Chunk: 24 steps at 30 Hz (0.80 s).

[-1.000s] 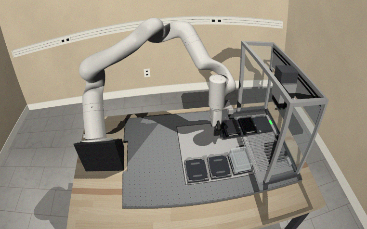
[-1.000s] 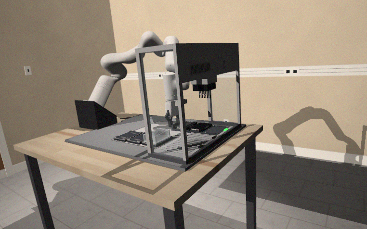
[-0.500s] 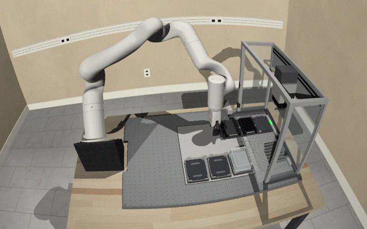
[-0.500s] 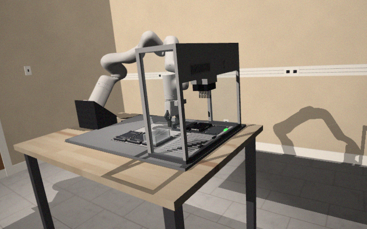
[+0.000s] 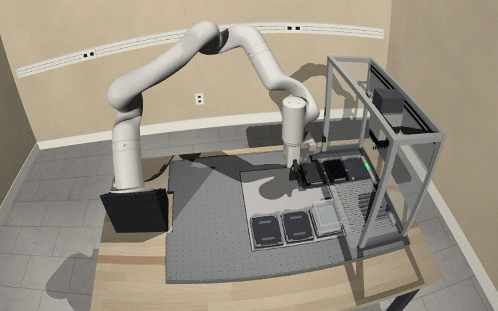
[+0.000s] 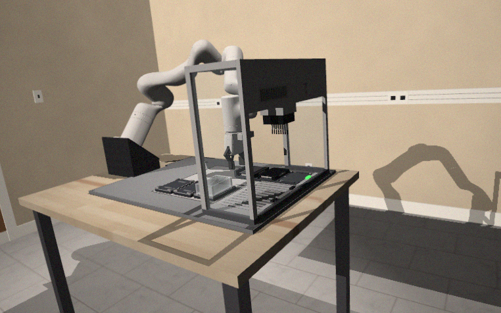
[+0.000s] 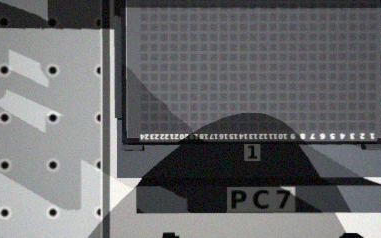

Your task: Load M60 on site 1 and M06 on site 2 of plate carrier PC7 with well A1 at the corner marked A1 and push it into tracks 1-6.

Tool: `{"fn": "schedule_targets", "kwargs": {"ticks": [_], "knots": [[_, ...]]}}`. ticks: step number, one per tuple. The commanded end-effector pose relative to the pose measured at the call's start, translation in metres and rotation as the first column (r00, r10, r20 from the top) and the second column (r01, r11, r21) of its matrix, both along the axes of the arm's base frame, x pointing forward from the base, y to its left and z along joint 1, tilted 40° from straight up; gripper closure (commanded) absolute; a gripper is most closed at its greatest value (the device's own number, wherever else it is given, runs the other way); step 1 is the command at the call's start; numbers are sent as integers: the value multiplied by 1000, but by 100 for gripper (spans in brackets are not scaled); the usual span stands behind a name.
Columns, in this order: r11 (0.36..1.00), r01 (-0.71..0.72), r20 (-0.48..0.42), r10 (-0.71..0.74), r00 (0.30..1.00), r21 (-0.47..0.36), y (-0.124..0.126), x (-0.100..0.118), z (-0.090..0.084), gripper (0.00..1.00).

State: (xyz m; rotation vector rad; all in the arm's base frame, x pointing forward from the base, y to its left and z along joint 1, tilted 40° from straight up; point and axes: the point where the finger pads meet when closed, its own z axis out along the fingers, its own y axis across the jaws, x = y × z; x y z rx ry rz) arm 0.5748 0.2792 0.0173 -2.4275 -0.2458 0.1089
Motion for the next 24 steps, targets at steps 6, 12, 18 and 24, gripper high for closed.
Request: {"fn": "schedule_targets", "kwargs": {"ticks": [6, 12, 18, 24], "knots": [[1000, 1, 1, -1, 1000, 0, -10, 3, 12, 18], [1000, 1, 2, -1, 1000, 0, -16, 4, 20, 18], [1000, 1, 2, -1, 1000, 0, -20, 5, 25, 18], [1000, 1, 2, -1, 1000, 0, -26, 7, 32, 18]]}}
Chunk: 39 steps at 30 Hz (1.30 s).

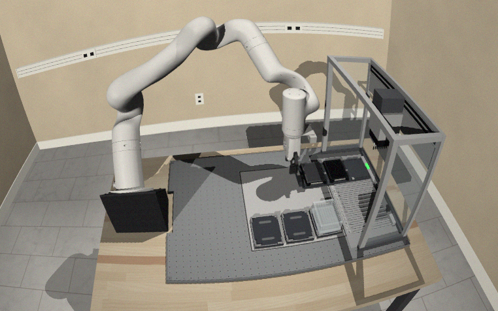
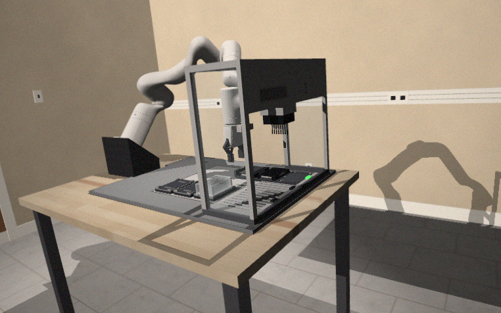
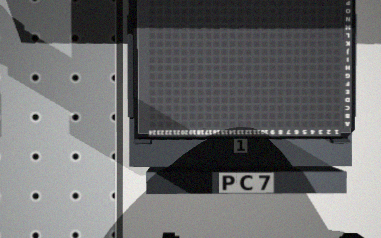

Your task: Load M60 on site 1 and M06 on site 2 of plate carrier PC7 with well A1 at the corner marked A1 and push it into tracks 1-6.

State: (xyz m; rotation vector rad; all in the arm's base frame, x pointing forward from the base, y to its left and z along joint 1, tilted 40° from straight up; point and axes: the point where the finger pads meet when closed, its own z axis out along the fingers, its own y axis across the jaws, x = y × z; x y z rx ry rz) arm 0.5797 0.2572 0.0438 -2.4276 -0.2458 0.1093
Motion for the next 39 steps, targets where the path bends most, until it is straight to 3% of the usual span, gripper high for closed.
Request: {"fn": "schedule_targets", "kwargs": {"ticks": [1, 39], "knots": [[1000, 1, 2, -1, 1000, 0, -5, 2, 7, 18], [1000, 1, 2, -1, 1000, 0, -41, 10, 50, 18]]}}
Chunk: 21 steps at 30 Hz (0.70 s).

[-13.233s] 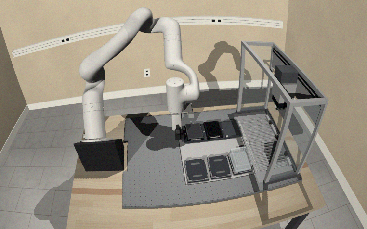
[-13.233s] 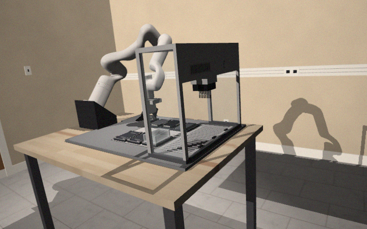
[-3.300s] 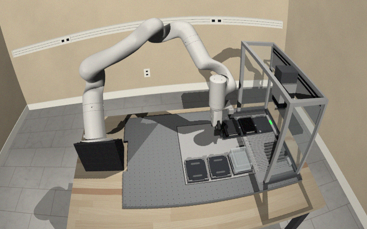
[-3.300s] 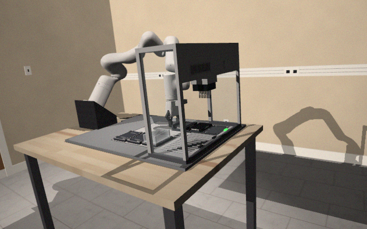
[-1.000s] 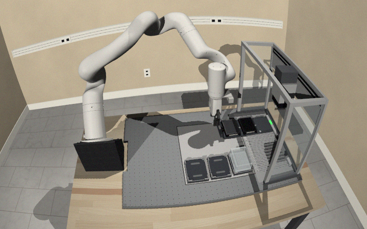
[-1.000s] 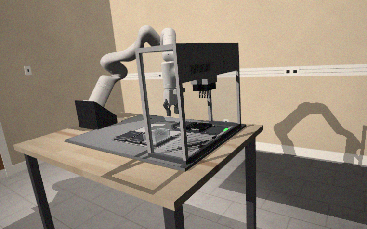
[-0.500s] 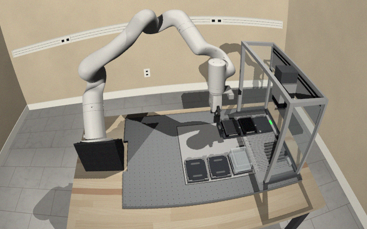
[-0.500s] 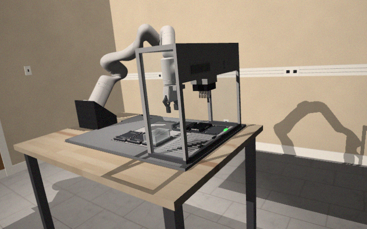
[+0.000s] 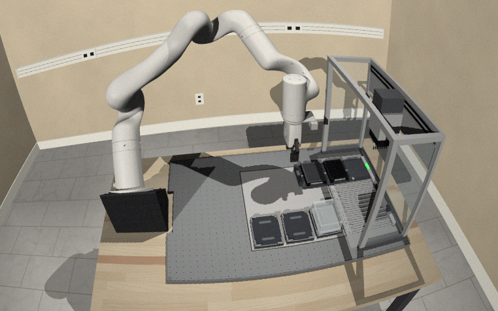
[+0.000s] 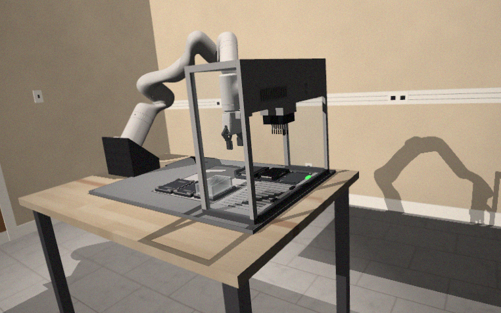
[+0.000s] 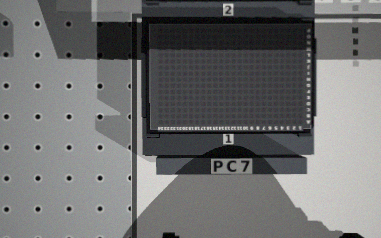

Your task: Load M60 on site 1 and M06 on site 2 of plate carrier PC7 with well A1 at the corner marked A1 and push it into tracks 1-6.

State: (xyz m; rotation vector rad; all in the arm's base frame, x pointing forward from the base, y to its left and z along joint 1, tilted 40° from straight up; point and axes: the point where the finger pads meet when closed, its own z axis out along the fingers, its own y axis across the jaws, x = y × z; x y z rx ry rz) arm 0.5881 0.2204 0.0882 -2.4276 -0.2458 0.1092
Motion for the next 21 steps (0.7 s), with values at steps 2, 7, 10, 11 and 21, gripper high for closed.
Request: {"fn": "schedule_targets", "kwargs": {"ticks": [2, 7, 10, 11, 21], "knots": [[1000, 1, 2, -1, 1000, 0, -6, 2, 7, 18], [1000, 1, 2, -1, 1000, 0, -10, 3, 12, 18], [1000, 1, 2, -1, 1000, 0, -13, 4, 16, 18], [1000, 1, 2, -1, 1000, 0, -14, 4, 17, 18], [1000, 1, 2, -1, 1000, 0, -22, 6, 27, 18]]}}
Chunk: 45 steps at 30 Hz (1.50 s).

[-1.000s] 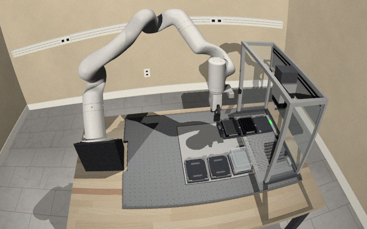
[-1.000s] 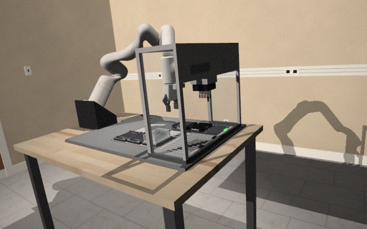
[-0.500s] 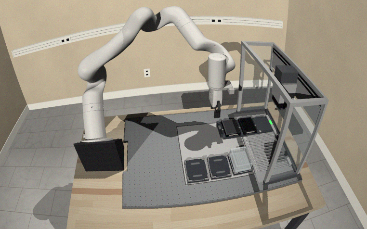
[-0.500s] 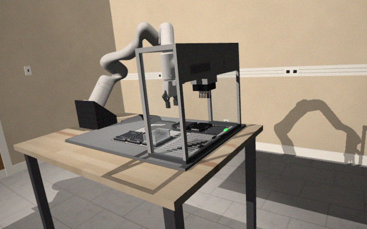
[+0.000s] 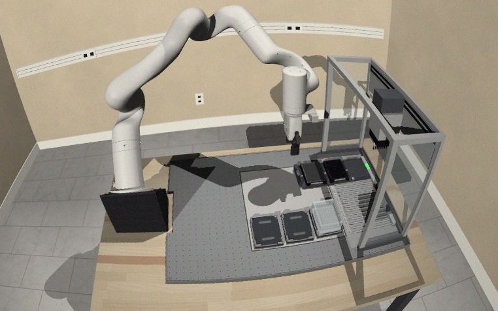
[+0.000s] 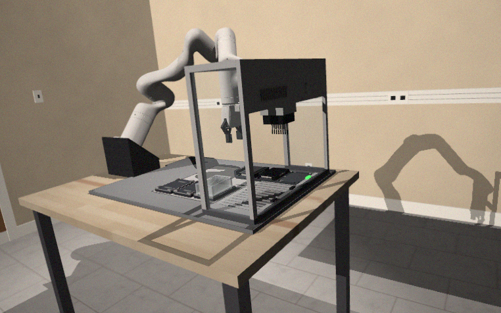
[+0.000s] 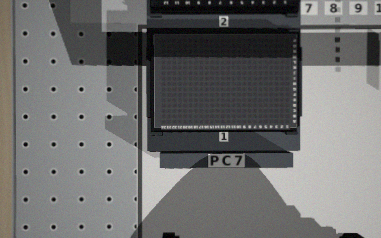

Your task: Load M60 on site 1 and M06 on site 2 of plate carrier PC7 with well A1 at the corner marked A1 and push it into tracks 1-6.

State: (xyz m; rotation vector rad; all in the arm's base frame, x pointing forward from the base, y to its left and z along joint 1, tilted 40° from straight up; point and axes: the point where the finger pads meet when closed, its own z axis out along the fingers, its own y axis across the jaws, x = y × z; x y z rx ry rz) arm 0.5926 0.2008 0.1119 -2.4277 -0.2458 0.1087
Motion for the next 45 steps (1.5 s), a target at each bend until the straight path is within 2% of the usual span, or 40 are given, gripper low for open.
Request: {"fn": "schedule_targets", "kwargs": {"ticks": [1, 6, 45], "knots": [[1000, 1, 1, -1, 1000, 0, -4, 2, 5, 18], [1000, 1, 1, -1, 1000, 0, -8, 3, 10, 18], [1000, 1, 1, -1, 1000, 0, -8, 3, 10, 18]]}}
